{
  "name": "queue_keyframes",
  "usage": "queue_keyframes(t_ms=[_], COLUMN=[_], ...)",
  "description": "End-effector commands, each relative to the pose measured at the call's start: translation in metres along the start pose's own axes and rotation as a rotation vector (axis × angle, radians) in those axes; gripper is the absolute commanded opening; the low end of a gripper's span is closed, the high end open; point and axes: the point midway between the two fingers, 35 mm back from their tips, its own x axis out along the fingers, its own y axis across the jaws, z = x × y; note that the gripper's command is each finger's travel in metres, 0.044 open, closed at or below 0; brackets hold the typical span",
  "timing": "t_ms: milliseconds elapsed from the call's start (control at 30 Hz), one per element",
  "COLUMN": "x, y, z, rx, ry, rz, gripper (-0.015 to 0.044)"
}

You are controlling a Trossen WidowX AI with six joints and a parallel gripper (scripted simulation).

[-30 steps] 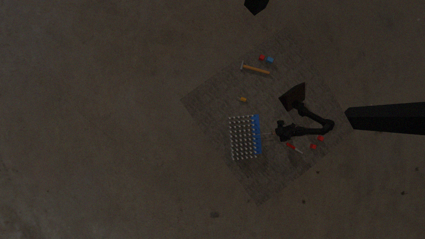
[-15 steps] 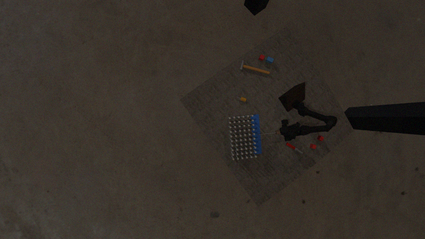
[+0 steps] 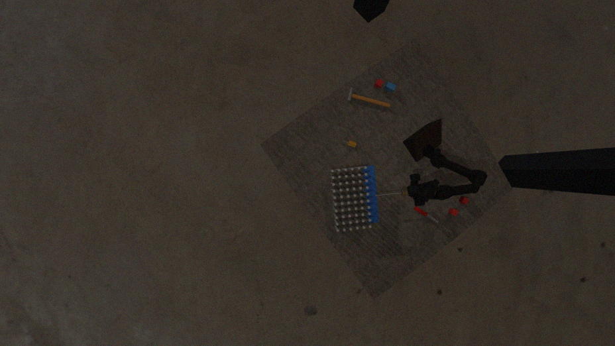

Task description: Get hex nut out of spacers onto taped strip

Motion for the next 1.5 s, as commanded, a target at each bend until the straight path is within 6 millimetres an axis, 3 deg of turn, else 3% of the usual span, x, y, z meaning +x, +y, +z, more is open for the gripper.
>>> queue_keyframes(t_ms=[0, 500, 533, 567, 1000, 1467], x=[-0.015, -0.072, -0.060, -0.061, -0.072, -0.088], y=[0.006, 0.020, 0.016, 0.015, -0.018, -0.068], z=[0.007, 0.021, 0.018, 0.020, 0.073, 0.124], rx=[-0.006, -0.002, 0.007, 0.023, 0.439, 0.892], ry=[-0.004, -0.003, 0.003, 0.002, -0.054, -0.136], rz=[0.005, 0.023, 0.008, 0.002, -0.135, -0.273], gripper=[0.0000, 0.0000, 0.0000, 0.0000, 0.0000, 0.0000])
